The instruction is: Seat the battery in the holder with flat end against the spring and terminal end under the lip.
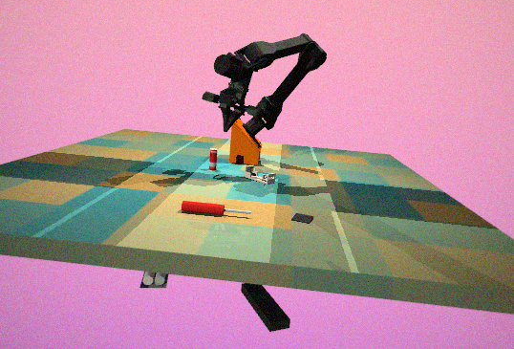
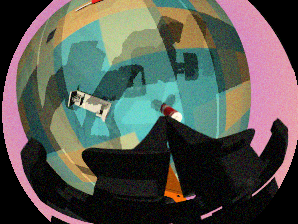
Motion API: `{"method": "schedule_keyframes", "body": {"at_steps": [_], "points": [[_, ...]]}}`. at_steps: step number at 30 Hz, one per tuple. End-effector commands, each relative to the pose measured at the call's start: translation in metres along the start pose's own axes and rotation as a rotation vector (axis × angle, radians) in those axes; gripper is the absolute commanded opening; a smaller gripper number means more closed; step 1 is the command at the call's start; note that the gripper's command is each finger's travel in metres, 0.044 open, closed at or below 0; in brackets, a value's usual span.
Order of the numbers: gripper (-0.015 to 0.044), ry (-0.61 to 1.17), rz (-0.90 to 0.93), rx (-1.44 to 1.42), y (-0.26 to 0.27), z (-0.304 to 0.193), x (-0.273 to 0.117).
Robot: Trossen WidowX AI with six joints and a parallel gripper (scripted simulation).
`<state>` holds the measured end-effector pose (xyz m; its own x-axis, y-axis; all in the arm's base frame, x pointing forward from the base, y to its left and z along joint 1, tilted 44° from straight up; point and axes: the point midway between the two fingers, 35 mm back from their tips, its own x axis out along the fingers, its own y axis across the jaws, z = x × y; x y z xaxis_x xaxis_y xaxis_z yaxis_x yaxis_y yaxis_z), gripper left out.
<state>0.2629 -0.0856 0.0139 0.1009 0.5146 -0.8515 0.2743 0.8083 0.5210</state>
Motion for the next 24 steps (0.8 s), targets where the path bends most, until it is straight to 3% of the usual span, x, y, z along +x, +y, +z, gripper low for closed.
{"method": "schedule_keyframes", "body": {"at_steps": [1, 8, 17, 24], "points": [[0.0, 0.129, 0.171, 0.152, -0.009, -0.018, 0.007], [0.0, 0.135, 0.18, 0.161, -0.009, -0.019, 0.009], [0.0, 0.135, 0.183, 0.161, 0.006, -0.027, 0.08], [0.0, 0.135, 0.183, 0.161, 0.004, -0.029, 0.086]]}}
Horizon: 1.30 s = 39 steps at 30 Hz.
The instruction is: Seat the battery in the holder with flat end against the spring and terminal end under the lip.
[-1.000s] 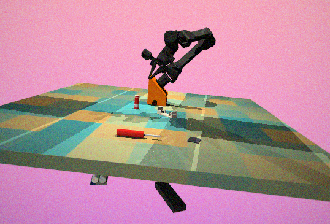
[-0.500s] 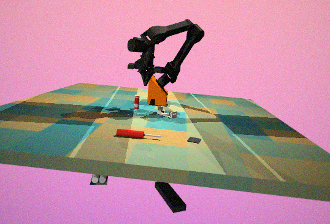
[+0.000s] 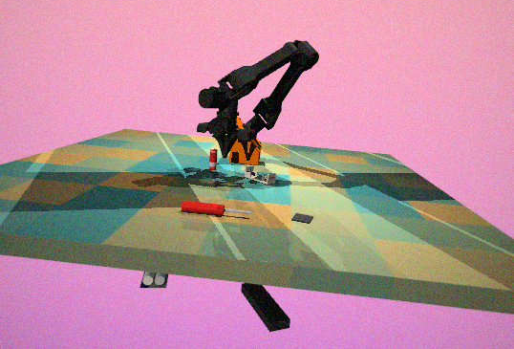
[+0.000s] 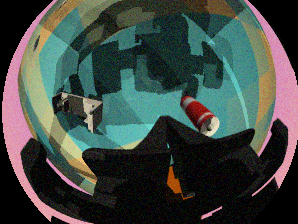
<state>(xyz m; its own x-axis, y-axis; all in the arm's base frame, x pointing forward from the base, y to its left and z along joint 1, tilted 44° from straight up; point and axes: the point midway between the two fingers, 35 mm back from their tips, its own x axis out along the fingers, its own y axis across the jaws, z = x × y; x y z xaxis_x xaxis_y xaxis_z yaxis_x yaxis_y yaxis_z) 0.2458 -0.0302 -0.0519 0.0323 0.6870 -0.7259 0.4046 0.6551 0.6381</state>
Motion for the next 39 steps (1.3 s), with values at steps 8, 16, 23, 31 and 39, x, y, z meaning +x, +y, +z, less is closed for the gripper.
{"method": "schedule_keyframes", "body": {"at_steps": [8, 16, 23, 31, 39], "points": [[0.0, -0.005, 0.003, 0.009, -0.015, 0.001, 0.002], [0.0, -0.006, 0.002, 0.01, -0.029, 0.002, 0.002], [0.0, -0.006, 0.001, 0.01, -0.04, 0.002, 0.002], [0.0, -0.005, 0.001, 0.009, -0.053, 0.001, 0.002], [0.0, -0.004, 0.002, 0.009, -0.066, 0.0, 0.002]]}}
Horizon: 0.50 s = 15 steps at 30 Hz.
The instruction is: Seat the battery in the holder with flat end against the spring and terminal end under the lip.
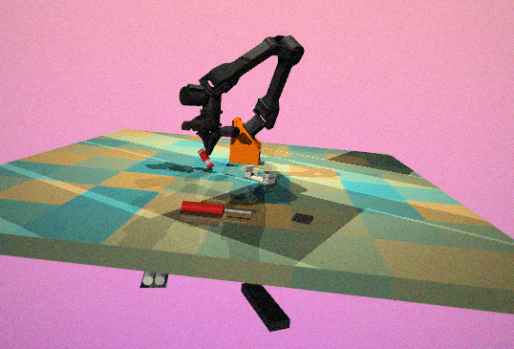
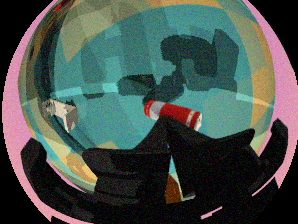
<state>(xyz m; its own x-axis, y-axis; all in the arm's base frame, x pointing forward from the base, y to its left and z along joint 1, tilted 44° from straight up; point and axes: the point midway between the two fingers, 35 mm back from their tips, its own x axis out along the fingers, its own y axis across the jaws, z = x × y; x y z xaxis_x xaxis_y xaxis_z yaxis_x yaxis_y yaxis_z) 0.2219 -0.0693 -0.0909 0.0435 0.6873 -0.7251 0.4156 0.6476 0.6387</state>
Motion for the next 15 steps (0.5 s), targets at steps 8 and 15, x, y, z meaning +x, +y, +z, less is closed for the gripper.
{"method": "schedule_keyframes", "body": {"at_steps": [8, 15], "points": [[0.0, 0.002, -0.002, 0.001, -0.006, 0.001, -0.013], [0.0, 0.005, -0.006, -0.002, -0.007, 0.0, -0.077]]}}
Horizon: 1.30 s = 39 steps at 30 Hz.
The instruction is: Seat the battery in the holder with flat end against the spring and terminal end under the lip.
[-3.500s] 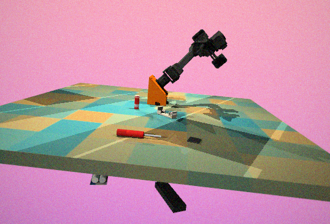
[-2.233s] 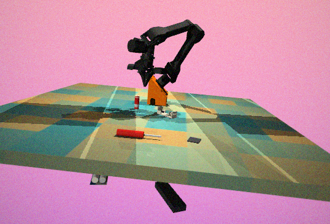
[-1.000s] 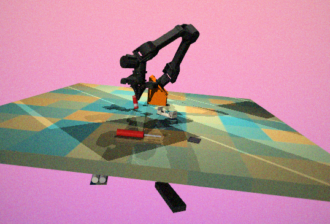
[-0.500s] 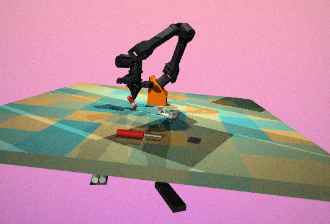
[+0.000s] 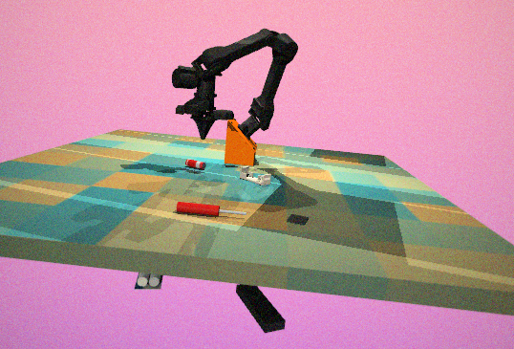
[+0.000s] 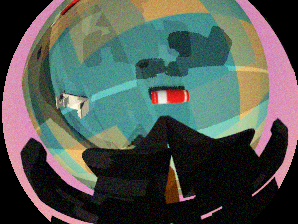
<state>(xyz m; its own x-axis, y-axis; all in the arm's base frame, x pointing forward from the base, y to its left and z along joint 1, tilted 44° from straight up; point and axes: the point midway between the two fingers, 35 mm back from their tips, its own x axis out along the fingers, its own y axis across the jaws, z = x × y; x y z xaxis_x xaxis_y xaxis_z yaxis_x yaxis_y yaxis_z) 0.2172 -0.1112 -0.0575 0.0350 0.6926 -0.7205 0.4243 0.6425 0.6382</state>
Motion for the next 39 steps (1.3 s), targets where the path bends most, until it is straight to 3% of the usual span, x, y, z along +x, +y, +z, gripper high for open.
{"method": "schedule_keyframes", "body": {"at_steps": [1, 12, 15, 21, 30, 39], "points": [[0.0, -0.005, -0.009, -0.012, 0.0, -0.002, -0.026], [0.0, -0.008, -0.004, -0.004, 0.0, -0.001, -0.023], [0.0079, -0.009, -0.005, 0.127, -0.002, 0.0, -0.017], [0.0236, -0.01, -0.004, 0.683, -0.01, 0.001, 0.006], [0.0238, -0.011, -0.002, 1.499, -0.021, -0.001, 0.041], [0.0238, -0.011, -0.002, 1.558, -0.022, -0.001, 0.043]]}}
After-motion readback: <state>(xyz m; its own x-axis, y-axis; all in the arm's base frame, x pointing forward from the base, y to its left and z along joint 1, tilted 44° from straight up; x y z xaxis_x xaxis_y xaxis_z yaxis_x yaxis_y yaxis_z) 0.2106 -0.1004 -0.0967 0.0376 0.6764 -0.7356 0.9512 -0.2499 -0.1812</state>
